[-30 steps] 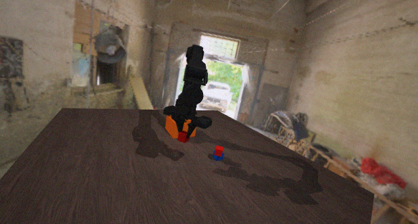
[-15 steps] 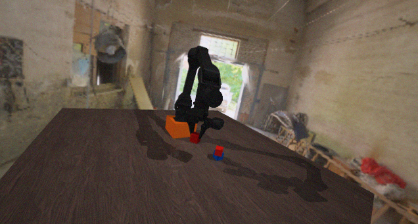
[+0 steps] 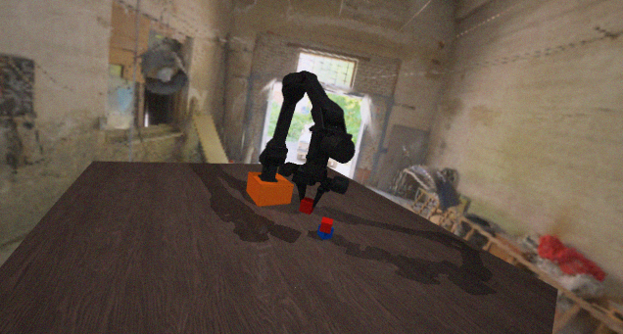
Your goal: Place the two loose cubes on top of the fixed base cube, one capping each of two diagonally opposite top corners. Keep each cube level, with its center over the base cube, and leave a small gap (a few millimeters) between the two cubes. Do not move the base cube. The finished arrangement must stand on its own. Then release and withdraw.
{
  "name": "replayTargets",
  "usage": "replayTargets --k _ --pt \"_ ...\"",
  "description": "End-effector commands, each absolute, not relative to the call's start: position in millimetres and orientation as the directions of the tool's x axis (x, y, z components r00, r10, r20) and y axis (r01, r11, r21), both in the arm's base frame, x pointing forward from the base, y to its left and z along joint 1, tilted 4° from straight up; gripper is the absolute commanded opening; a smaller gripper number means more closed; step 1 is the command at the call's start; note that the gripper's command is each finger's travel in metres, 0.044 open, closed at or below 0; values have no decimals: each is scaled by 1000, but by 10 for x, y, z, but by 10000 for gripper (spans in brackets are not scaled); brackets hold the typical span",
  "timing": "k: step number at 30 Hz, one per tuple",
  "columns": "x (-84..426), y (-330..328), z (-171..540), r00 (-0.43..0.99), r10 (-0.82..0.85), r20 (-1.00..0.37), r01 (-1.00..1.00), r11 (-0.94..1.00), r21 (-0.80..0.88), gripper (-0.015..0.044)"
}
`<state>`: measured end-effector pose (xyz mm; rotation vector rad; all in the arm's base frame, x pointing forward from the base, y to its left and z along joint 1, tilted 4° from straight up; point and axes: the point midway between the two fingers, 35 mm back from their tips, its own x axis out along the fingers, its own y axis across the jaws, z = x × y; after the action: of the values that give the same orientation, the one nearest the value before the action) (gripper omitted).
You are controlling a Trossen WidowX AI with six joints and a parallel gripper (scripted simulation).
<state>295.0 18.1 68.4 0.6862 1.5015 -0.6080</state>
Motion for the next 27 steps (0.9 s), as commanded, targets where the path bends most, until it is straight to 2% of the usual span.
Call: replayTargets --k 1,27 --pt "2942 313 685 -5 61 -998 729 684 38 105" --pt "2743 1150 698 -8 71 -997 672 739 47 105"
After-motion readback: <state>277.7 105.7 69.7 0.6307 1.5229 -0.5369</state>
